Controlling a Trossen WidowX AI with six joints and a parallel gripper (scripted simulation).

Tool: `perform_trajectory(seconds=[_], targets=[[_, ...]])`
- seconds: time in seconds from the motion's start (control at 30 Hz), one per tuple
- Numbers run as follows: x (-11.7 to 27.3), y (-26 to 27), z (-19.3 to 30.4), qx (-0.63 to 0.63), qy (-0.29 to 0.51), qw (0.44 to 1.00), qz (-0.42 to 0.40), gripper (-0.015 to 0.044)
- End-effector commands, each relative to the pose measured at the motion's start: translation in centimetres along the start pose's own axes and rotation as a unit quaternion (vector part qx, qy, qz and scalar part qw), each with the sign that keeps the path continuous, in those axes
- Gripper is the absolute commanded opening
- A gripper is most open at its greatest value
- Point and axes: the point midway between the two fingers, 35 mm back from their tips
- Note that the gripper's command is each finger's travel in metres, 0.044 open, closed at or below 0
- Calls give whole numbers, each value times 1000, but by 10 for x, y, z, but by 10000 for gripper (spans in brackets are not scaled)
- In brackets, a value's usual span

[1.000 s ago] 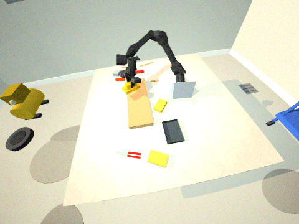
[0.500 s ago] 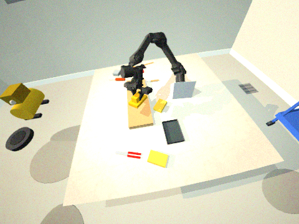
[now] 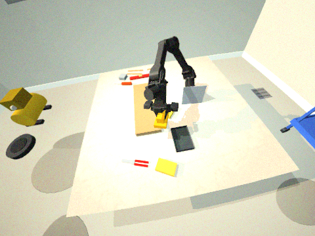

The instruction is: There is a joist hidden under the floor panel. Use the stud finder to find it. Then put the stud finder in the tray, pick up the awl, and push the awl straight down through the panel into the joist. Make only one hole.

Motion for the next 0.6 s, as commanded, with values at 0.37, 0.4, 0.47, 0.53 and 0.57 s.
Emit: perform_trajectory(seconds=[0.37, 0.4, 0.47, 0.53, 0.57], targets=[[-53, 115, -24, 146, 37, 988, -44, 0], [-57, 123, -24, 155, 41, 986, -47, 0], [-63, 133, -23, 167, 46, 984, -50, 0], [-64, 134, -23, 169, 46, 983, -51, 0], [-65, 134, -23, 169, 46, 983, -51, 0]])
Point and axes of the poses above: the point midway between the two fingers, 35 mm back from their tips, its own x axis back along the fingers, its own y axis across the jaws, z = x × y, and after that the axes turned 5 degrees about x, right-handed
